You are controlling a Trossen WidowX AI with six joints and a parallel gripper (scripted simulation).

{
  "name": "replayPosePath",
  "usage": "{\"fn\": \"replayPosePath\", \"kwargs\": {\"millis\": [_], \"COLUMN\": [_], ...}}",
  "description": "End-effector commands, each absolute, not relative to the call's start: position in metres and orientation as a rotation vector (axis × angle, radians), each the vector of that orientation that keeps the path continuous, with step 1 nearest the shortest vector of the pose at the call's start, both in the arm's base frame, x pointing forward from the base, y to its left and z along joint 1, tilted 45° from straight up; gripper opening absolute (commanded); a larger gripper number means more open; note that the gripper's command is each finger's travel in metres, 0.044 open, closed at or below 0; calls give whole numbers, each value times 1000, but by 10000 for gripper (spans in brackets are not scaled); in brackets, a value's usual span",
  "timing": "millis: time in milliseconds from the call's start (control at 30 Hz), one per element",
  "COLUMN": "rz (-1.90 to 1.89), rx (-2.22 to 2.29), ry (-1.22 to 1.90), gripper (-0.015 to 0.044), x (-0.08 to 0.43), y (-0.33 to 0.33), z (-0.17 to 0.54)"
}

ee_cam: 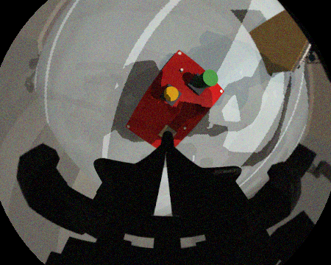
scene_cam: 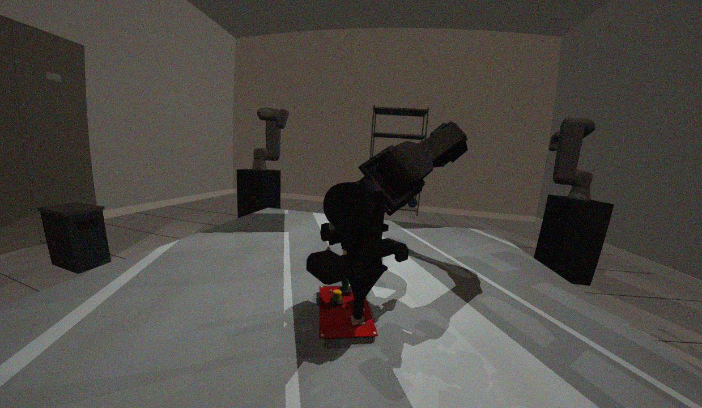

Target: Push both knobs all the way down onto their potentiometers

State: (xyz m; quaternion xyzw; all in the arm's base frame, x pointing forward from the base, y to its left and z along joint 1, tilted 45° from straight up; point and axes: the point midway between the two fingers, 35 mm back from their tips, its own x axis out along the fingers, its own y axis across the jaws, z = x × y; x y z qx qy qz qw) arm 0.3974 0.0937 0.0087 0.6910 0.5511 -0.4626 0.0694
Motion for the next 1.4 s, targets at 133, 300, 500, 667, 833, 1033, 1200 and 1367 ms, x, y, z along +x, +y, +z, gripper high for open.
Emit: {"fn": "replayPosePath", "kwargs": {"millis": [133, 300, 500, 667, 833, 1033, 1200, 1367], "rz": [-1374, -1374, -1374, -1374, -1374, -1374, -1374, -1374], "rx": [2028, 2028, 2028, 2028, 2028, 2028, 2028, 2028], "ry": [1698, 1698, 1698, 1698, 1698, 1698, 1698, 1698], "gripper": [0, 0, 0, 0, 0, 0, 0, 0], "x": [397, 397, 397, 397, 397, 397, 396, 397], "y": [116, 116, 116, 116, 116, 116, 117, 114], "z": [-6, -6, -6, -7, -7, -7, -7, -5]}}
